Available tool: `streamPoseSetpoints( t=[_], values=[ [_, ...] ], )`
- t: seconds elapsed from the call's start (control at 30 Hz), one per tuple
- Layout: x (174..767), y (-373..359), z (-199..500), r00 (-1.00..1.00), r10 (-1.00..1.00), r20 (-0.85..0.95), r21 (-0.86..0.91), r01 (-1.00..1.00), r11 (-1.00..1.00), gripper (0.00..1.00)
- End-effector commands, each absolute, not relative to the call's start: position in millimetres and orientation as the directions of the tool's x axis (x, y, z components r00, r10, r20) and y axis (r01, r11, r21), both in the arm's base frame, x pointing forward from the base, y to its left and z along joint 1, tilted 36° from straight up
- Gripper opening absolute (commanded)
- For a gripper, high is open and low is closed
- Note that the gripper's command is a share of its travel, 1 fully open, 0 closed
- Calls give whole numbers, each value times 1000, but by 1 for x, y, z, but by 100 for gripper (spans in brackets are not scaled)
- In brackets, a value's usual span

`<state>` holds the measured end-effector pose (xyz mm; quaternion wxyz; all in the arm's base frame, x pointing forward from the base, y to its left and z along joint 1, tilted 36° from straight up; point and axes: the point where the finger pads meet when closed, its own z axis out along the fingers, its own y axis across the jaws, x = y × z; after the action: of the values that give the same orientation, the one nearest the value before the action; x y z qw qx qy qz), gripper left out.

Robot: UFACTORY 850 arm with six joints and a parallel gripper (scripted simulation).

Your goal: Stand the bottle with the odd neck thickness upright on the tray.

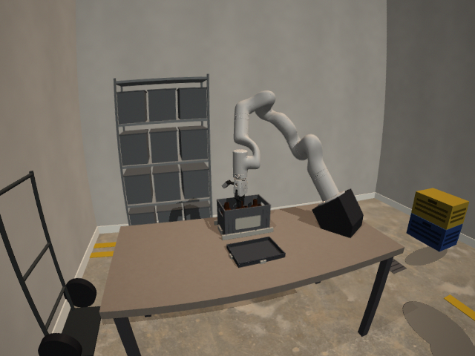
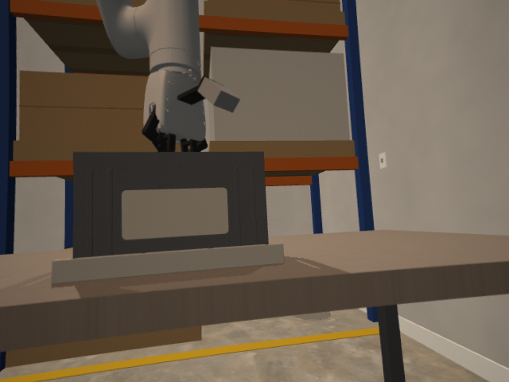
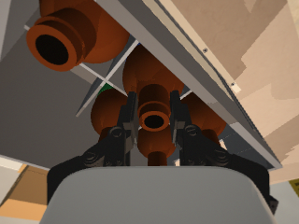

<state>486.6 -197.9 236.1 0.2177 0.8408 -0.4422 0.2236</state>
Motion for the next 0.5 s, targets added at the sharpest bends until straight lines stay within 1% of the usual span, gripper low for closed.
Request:
streamPoseSetpoints(
  t=[0.0,0.37,0.4,0.47],
  values=[
    [487,-198,237,508,-646,569,167,-841,-514,0],
    [487,-198,237,508,-646,569,167,-841,-514,0],
    [487,-198,237,508,-646,569,167,-841,-514,65],
    [487,-198,237,508,-646,569,167,-841,-514,65]
  ],
)
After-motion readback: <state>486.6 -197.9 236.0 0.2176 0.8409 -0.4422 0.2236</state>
